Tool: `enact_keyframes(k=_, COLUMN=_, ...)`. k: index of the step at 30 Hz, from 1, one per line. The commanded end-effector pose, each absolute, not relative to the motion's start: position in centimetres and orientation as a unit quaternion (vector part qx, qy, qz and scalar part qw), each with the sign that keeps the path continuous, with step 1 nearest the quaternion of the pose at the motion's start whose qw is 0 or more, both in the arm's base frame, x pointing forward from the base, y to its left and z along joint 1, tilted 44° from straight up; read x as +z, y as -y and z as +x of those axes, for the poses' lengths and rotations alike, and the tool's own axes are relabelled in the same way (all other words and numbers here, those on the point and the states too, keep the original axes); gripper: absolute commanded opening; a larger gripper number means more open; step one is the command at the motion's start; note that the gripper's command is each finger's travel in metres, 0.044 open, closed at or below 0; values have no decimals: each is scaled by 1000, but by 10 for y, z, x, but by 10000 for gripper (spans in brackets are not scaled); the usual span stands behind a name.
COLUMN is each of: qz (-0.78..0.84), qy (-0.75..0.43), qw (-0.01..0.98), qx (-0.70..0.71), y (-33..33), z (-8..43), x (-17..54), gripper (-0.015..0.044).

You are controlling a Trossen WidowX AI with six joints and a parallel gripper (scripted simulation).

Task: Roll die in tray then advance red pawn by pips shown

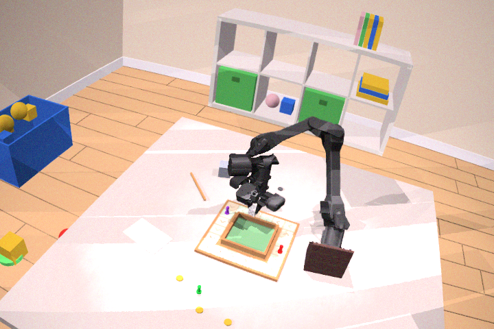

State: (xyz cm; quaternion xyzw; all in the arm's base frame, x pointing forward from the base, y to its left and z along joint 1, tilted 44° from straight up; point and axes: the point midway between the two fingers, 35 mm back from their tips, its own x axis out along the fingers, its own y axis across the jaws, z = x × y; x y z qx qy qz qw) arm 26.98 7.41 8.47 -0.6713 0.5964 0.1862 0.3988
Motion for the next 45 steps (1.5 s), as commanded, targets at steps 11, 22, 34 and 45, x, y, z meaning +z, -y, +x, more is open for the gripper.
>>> enact_keyframes(k=11, qz=-727, qy=-561, qw=281, qx=280, y=-87, z=257, x=54, gripper=0)
enact_keyframes(k=22, qz=-661, qy=-560, qw=330, qx=375, y=-80, z=251, x=46, gripper=0)
enact_keyframes(k=34, qz=-577, qy=-483, qw=425, qx=503, y=-77, z=247, x=39, gripper=0)
enact_keyframes(k=45, qz=-547, qy=-395, qw=487, qx=554, y=-75, z=247, x=38, gripper=0)
